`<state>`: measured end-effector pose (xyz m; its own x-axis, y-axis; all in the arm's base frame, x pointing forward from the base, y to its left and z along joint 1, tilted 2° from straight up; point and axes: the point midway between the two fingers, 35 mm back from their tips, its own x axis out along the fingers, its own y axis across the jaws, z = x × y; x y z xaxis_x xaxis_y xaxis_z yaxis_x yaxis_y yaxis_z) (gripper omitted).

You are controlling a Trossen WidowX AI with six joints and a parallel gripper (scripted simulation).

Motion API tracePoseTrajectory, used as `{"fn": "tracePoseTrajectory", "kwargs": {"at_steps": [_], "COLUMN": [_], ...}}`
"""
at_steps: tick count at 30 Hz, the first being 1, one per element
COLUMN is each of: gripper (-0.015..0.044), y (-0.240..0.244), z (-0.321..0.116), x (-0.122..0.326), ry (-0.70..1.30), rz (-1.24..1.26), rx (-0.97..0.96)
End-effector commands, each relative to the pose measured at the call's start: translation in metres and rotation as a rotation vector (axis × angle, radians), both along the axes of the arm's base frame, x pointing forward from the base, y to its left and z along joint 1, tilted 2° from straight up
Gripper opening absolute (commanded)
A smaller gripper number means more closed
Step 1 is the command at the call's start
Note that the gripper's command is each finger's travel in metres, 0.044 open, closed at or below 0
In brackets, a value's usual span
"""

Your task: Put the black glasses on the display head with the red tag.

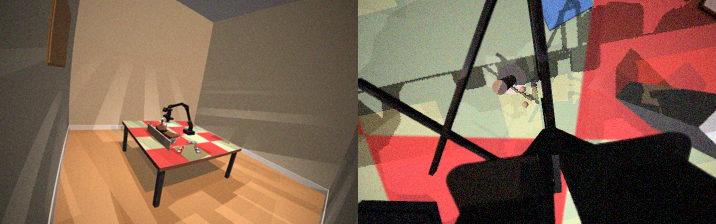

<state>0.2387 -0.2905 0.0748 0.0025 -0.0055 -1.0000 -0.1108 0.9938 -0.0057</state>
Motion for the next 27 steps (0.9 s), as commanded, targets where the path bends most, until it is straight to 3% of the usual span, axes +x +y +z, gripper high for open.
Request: {"fn": "tracePoseTrajectory", "kwargs": {"at_steps": [1, 6, 27], "gripper": [0.0000, 0.0000, 0.0000], "y": [0.001, 0.002, -0.012], "z": [-0.018, -0.036, -0.036], "x": [-0.002, -0.003, -0.010], "ry": [0.006, 0.006, 0.007], "rz": [0.006, 0.006, 0.006], "rx": [0.005, 0.005, 0.003]}}
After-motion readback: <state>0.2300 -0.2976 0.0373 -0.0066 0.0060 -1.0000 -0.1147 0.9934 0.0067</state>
